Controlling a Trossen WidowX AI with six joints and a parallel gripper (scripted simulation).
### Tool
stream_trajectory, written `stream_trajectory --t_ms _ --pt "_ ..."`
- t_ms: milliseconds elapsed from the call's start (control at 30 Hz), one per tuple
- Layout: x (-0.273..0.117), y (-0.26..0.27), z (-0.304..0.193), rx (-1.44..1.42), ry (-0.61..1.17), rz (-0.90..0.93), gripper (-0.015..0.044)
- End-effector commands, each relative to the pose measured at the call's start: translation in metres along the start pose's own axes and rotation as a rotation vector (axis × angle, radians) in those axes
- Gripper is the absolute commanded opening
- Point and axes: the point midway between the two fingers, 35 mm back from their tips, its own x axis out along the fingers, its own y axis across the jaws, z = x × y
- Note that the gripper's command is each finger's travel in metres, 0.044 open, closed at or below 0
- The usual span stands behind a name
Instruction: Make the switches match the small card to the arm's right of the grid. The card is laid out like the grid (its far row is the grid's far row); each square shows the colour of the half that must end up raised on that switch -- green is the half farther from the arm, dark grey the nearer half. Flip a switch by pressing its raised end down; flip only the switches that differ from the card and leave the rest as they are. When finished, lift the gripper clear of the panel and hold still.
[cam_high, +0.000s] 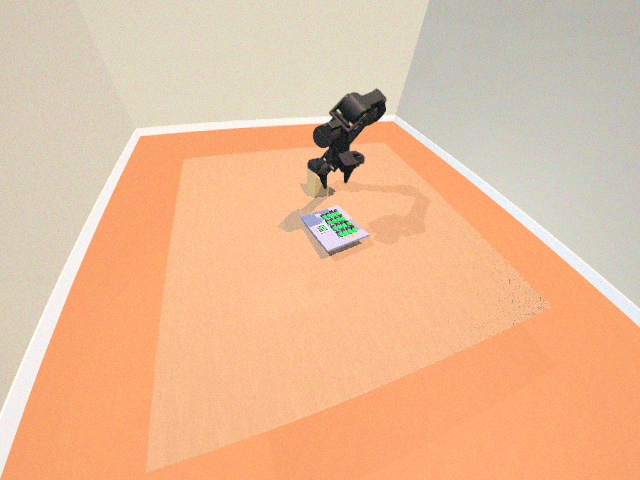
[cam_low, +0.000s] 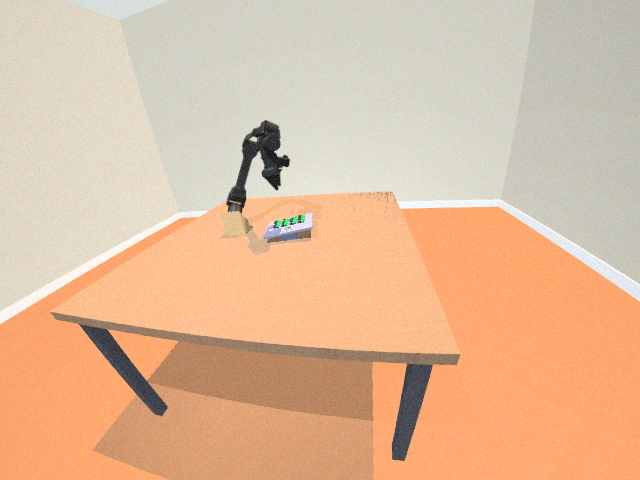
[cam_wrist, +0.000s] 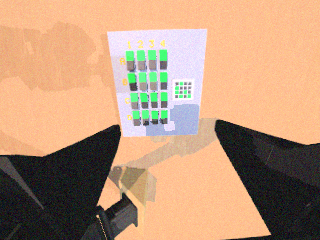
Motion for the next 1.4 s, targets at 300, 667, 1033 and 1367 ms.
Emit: stream_trajectory --t_ms 300,667,1033,1367 --pt "0.105 0.039 0.049 0.015 0.015 0.011 0.0137" --pt "0.140 0.040 0.048 0.015 -0.012 0.012 0.0000" --pt "0.151 0.041 0.047 0.015 -0.012 0.012 0.0000" --pt "0.164 0.041 0.047 0.015 -0.012 0.013 0.0000"
